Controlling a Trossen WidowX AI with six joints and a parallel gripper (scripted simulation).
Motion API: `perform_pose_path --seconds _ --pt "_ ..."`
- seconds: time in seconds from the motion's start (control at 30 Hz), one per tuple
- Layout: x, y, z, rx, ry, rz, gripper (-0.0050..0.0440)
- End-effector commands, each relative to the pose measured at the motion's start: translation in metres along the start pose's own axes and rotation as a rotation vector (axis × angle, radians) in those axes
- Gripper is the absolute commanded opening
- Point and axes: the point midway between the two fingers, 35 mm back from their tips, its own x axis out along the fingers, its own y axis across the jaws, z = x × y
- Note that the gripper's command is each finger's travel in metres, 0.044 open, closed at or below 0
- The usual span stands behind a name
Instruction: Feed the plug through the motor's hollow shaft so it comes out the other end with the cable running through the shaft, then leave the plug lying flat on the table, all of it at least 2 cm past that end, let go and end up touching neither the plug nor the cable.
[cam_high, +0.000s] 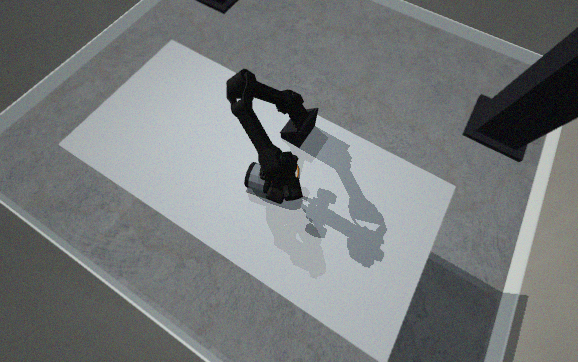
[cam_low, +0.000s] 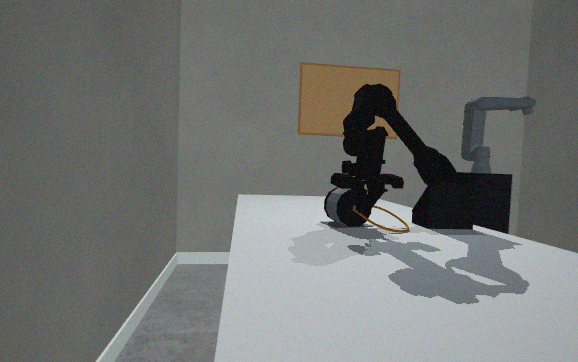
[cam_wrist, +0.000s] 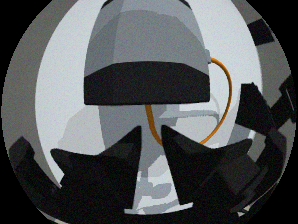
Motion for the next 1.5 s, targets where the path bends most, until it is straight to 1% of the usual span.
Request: perform_pose_path --seconds 0.0,0.03,0.17,0.57,1.07,1.23,1.47 --pt "-0.013 0.003 -0.006 -0.001 0.002 0.011 0.0100" --pt "-0.005 0.001 -0.002 0.000 0.000 0.008 0.0100" --pt "0.011 -0.003 -0.007 -0.001 0.001 0.011 0.0100" --pt "0.016 -0.002 -0.004 -0.001 0.001 0.011 0.0100" --pt "0.014 -0.001 -0.005 0.004 0.005 0.012 0.0000" --pt "0.014 -0.001 -0.005 0.004 0.005 0.012 0.0000" --pt "0.012 0.000 0.004 -0.001 0.001 0.011 0.0000"
